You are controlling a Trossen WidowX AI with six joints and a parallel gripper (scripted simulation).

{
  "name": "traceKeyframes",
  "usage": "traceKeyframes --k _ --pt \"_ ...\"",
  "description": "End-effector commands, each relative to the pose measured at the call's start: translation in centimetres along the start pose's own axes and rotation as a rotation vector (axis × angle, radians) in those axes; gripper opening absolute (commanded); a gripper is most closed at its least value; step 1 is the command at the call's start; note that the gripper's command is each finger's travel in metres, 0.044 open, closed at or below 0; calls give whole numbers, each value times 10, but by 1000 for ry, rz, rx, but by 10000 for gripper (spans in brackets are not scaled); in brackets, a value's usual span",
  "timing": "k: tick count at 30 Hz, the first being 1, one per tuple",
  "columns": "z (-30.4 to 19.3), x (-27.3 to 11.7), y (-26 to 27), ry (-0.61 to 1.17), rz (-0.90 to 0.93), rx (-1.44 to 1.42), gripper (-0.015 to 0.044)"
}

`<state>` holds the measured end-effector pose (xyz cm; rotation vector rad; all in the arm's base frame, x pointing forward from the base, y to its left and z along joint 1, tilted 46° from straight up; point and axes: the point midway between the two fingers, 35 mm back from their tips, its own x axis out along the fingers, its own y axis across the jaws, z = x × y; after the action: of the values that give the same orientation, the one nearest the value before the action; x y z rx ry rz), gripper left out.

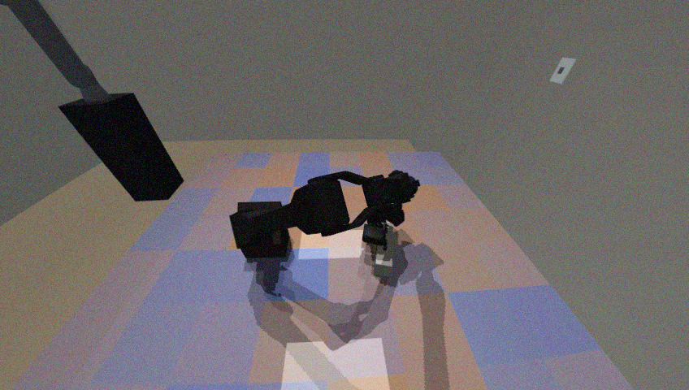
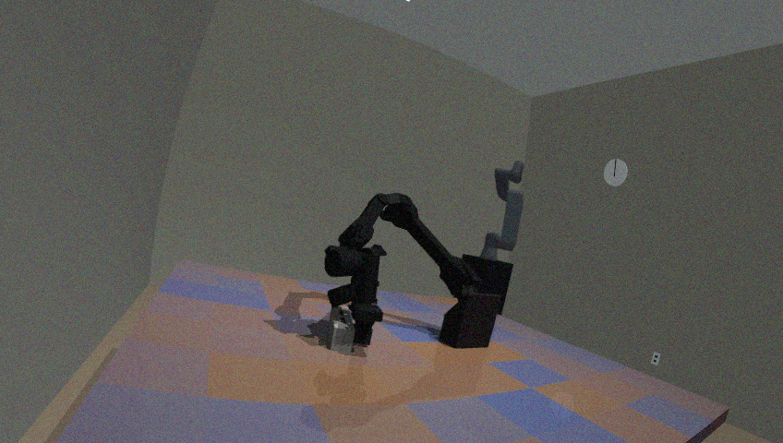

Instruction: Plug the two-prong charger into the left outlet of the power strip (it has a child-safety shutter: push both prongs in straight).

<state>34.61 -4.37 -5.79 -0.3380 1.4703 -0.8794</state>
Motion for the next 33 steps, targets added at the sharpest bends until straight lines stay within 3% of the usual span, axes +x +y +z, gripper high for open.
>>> traceKeyframes --k 1,33 --pt "8 -2 0 -27 1 20 0" --pt "0 0 0 -1 1 1 0"
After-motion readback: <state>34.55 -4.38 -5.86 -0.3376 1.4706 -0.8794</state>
